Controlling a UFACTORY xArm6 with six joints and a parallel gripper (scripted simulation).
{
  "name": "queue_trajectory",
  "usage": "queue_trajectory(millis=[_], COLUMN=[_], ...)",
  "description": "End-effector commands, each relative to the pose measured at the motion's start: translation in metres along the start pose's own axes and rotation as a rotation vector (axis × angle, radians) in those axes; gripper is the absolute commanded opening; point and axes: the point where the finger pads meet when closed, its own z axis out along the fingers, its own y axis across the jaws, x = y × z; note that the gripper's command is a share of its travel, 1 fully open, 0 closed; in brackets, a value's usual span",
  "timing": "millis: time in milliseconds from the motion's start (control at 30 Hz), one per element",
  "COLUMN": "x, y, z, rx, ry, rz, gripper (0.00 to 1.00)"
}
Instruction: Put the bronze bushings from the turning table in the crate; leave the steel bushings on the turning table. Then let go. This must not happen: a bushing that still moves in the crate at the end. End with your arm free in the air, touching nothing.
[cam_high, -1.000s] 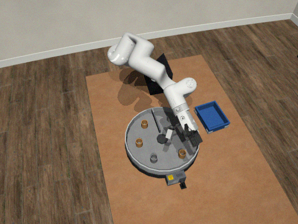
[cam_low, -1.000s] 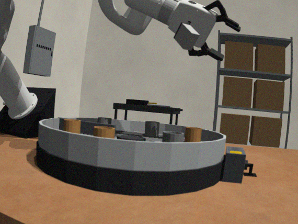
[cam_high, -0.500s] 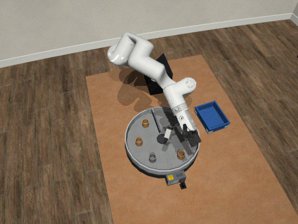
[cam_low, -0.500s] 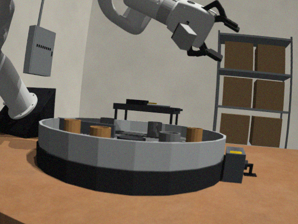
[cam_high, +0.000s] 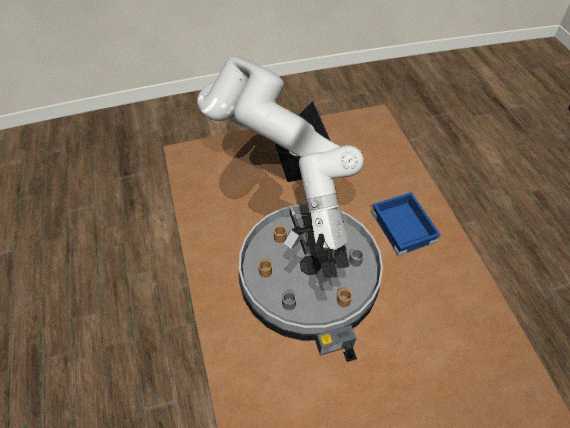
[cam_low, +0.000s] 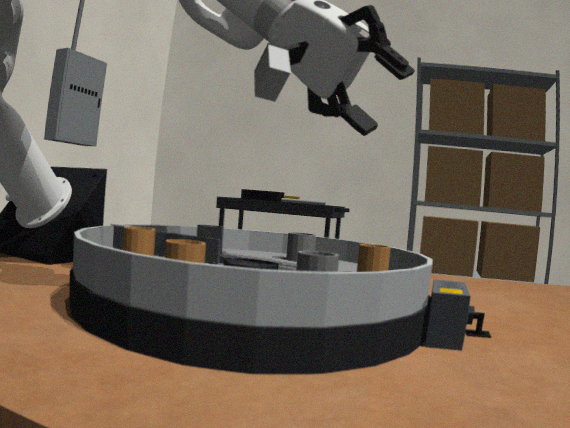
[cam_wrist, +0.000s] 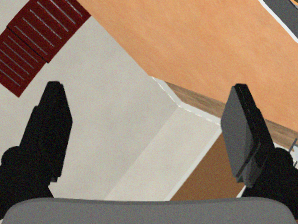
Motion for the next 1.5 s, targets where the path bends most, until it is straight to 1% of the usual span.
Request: queue_trajectory(millis=[0, 33, 100, 133, 200, 233, 267, 367, 400, 433, 500, 700, 867, 933, 1000, 1067, 1133, 1467], x=[0.031, 0.049, 0.051, 0.066, 0.069, 0.082, 0.087, 0.087, 0.102, 0.109, 0.116, 0.139, 0.153, 0.153, 0.159, 0.161, 0.162, 0.162], y=[0.008, 0.016, 0.017, 0.026, 0.028, 0.037, 0.040, 0.040, 0.052, 0.058, 0.064, 0.091, 0.112, 0.112, 0.122, 0.127, 0.128, 0.128], z=[-0.014, -0.023, -0.025, -0.034, -0.037, -0.046, -0.050, -0.050, -0.065, -0.073, -0.081, -0.118, -0.153, -0.153, -0.171, -0.182, -0.185, -0.185], rx=[-0.047, -0.082, -0.087, -0.123, -0.132, -0.169, -0.183, -0.183, -0.237, -0.266, -0.294, -0.429, -0.553, -0.553, -0.619, -0.656, -0.667, -0.668], ry=[0.092, 0.147, 0.153, 0.203, 0.214, 0.257, 0.272, 0.272, 0.327, 0.353, 0.377, 0.473, 0.540, 0.540, 0.569, 0.582, 0.586, 0.587], rz=[0.032, 0.048, 0.050, 0.064, 0.067, 0.077, 0.081, 0.081, 0.093, 0.098, 0.102, 0.116, 0.122, 0.122, 0.123, 0.123, 0.123, 0.123], gripper=[1.00, 1.00, 1.00, 1.00, 1.00, 1.00, 1.00, 1.00, 1.00, 1.00, 1.00, 1.00, 1.00, 1.00, 1.00, 1.00, 1.00, 1.00])
